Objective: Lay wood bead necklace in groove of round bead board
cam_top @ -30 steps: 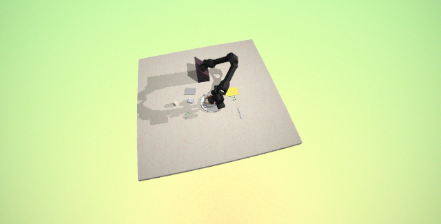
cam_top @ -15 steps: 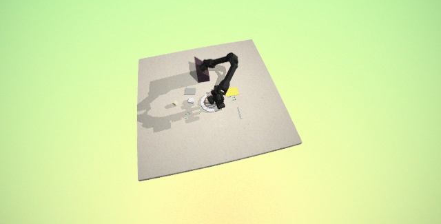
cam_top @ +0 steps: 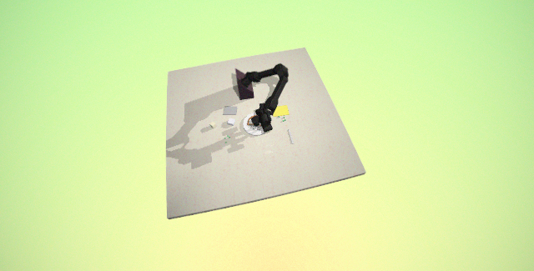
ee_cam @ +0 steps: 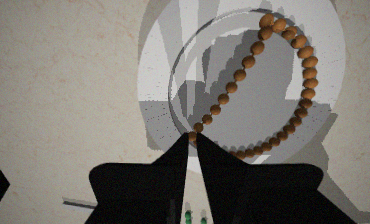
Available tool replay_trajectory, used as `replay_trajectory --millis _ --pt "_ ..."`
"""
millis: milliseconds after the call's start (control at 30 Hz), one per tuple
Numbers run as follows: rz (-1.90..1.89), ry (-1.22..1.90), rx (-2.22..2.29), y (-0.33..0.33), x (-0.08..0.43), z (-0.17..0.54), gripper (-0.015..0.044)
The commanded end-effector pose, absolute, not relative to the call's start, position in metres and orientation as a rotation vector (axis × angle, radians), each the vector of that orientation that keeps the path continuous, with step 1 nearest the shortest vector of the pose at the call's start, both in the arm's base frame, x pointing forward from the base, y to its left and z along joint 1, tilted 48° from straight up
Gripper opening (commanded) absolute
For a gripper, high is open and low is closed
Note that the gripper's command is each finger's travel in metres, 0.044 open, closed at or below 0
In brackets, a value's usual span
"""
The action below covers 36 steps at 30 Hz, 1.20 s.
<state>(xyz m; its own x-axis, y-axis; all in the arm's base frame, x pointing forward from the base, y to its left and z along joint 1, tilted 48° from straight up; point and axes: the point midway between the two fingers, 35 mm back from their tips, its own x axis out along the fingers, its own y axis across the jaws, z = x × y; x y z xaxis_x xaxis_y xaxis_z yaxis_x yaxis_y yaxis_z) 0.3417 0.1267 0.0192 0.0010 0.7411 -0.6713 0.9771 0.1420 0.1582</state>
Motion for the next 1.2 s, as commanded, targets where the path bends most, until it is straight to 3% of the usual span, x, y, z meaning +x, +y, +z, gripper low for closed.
replay_trajectory --millis 0,900,1167 --pt "-0.478 1.792 1.65 0.1266 0.3417 0.0195 0.0" --pt "-0.482 1.793 1.659 0.1298 0.3434 0.0193 0.0" --pt "-0.479 1.792 1.652 0.1277 0.3434 0.0213 0.021"
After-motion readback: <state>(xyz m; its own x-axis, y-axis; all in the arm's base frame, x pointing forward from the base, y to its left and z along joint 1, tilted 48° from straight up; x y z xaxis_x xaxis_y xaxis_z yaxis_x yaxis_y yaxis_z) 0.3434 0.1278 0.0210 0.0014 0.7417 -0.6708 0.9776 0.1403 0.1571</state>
